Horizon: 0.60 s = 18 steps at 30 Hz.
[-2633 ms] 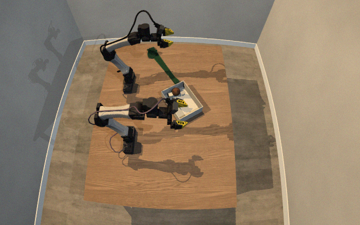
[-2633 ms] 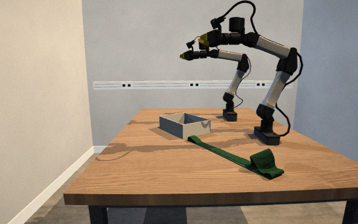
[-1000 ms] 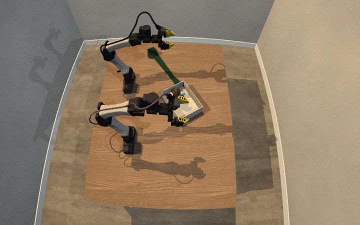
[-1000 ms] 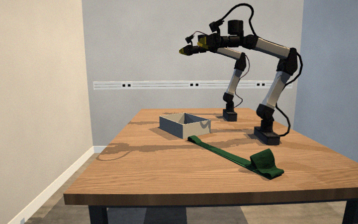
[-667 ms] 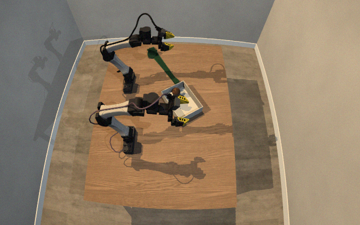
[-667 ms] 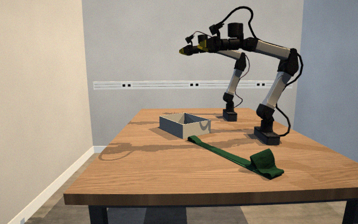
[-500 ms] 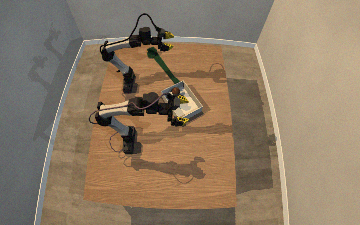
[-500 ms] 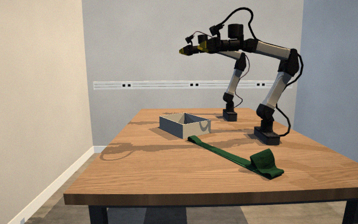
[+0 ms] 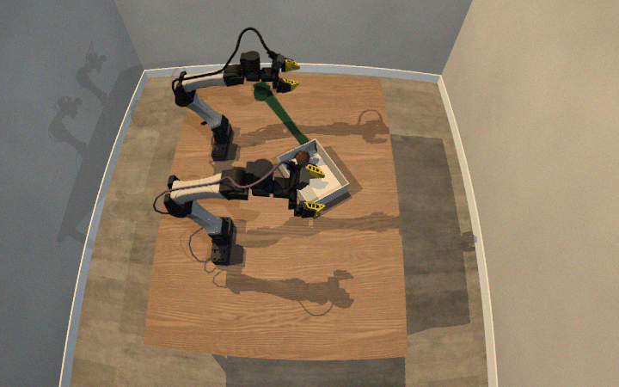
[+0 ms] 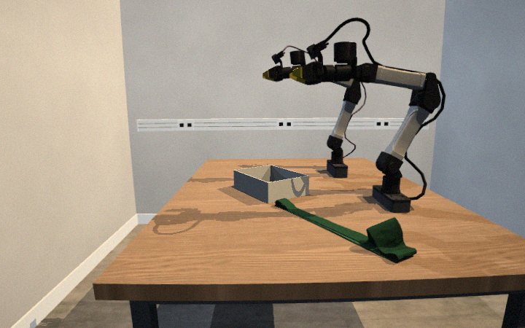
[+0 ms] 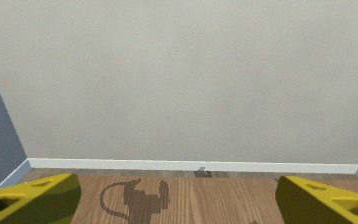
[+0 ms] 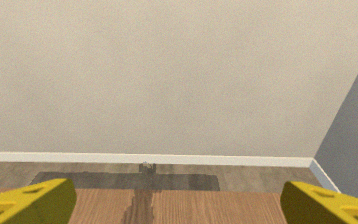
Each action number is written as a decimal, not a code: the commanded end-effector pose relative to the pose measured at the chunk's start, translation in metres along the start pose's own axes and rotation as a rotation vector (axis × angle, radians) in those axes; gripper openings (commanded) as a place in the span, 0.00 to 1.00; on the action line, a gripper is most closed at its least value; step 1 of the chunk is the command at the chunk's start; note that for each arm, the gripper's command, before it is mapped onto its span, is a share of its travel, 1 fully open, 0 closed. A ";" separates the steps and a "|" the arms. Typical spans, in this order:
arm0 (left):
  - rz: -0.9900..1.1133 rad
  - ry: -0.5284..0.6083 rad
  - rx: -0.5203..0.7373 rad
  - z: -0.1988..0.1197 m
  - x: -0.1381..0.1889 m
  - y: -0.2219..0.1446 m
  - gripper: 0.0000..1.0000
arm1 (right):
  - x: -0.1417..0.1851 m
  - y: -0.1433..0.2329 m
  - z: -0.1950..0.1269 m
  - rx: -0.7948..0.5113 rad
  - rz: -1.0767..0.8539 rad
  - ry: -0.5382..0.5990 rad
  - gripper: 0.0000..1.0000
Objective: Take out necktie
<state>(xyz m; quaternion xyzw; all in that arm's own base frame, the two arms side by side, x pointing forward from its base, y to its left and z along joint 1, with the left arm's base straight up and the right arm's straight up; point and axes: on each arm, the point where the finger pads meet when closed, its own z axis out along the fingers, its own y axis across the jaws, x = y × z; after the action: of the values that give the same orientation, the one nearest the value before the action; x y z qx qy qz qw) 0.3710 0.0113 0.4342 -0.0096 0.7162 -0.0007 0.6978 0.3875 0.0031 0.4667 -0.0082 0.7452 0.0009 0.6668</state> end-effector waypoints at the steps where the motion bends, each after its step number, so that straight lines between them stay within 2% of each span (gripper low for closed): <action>1: 0.011 -0.053 0.002 -0.007 -0.010 -0.002 1.00 | -0.019 0.000 -0.005 0.000 0.000 -0.045 1.00; 18: 0.011 -0.056 0.002 -0.006 0.011 -0.002 1.00 | -0.019 0.000 -0.005 0.000 0.000 -0.044 1.00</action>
<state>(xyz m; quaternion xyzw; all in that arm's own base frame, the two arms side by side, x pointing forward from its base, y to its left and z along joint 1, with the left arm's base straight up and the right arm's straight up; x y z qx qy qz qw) 0.3706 0.0113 0.4120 -0.0095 0.7139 -0.0006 0.7002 0.3874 0.0031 0.4663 -0.0082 0.7457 0.0009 0.6662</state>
